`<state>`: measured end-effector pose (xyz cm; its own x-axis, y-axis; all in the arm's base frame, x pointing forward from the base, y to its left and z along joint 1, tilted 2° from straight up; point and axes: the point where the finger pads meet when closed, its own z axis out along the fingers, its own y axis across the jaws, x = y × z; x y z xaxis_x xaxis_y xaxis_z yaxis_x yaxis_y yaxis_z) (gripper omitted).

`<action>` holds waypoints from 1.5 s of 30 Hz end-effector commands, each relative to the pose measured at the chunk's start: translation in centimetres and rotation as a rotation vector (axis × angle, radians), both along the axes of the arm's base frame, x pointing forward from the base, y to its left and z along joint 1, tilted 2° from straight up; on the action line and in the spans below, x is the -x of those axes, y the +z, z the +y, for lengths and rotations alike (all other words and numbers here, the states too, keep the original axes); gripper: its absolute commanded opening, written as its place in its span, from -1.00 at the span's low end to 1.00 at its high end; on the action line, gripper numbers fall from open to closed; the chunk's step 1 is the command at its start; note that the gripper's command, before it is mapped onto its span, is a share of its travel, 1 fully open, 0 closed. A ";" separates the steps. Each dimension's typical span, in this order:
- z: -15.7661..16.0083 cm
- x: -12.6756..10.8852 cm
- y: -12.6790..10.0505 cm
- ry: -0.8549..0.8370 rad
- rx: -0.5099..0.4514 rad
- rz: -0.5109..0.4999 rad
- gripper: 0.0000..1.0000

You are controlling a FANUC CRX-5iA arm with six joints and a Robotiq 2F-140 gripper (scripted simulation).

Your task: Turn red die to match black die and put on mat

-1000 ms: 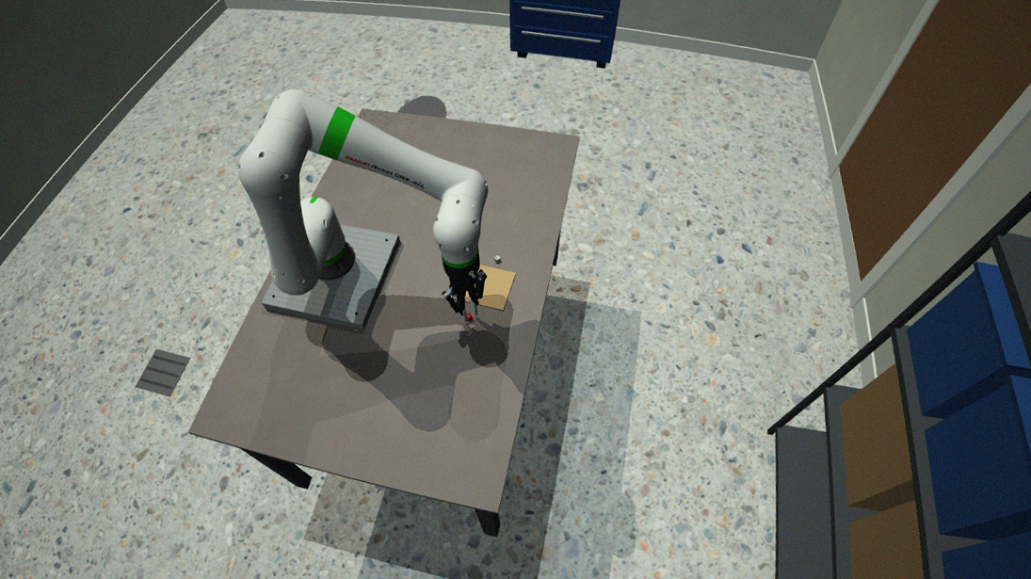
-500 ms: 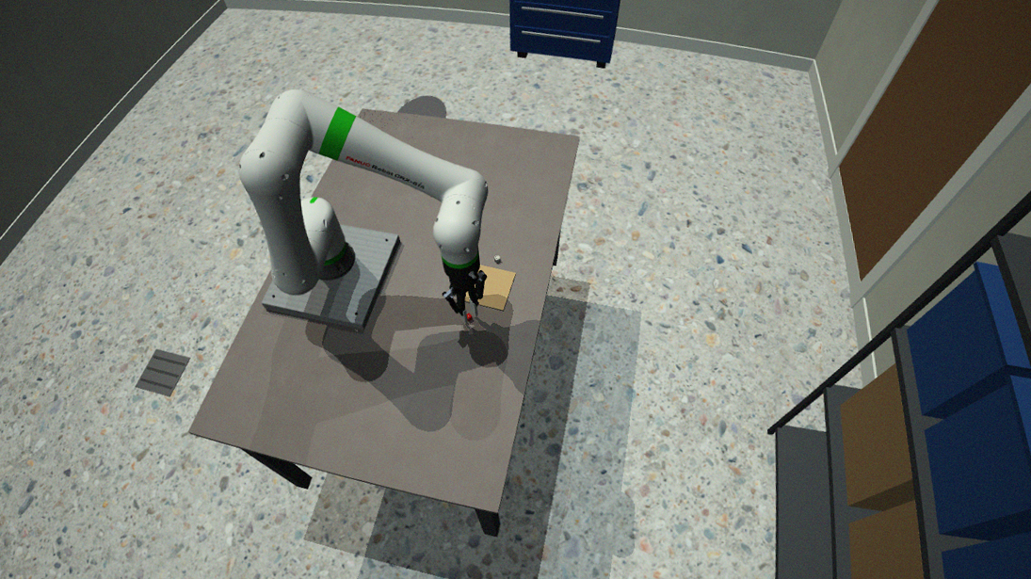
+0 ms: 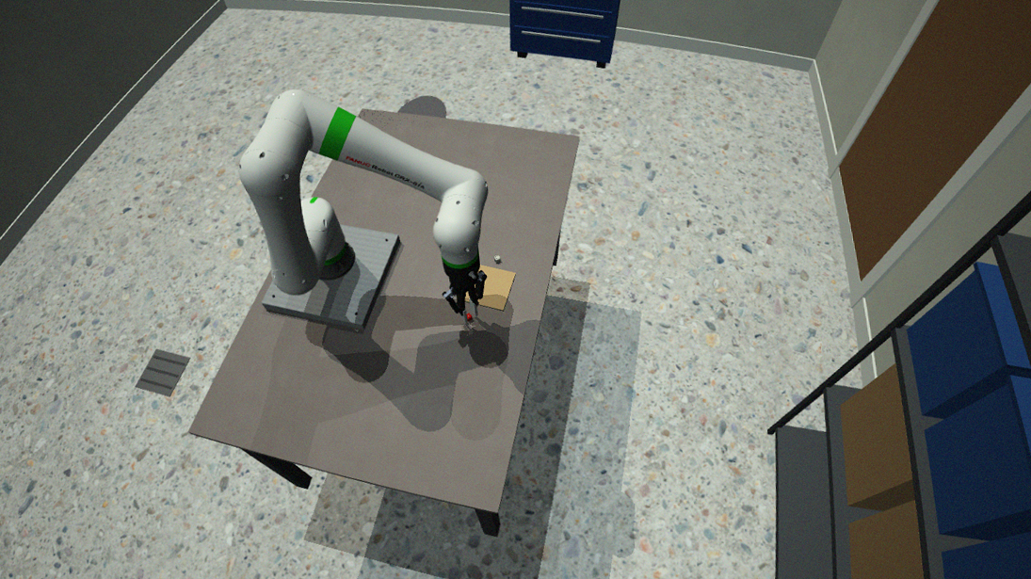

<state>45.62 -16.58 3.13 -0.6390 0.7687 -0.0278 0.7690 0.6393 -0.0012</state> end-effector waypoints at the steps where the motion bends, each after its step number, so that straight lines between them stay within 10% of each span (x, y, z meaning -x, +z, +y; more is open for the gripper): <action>1: 0.0 0.0 0.0 0.000 0.000 0.000 -0.63; 45: -0.1 -0.1 -2.0 0.000 0.000 0.000 -0.63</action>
<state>45.65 -16.62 1.26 -0.6390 0.7687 -0.0278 0.7690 0.6393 -0.0012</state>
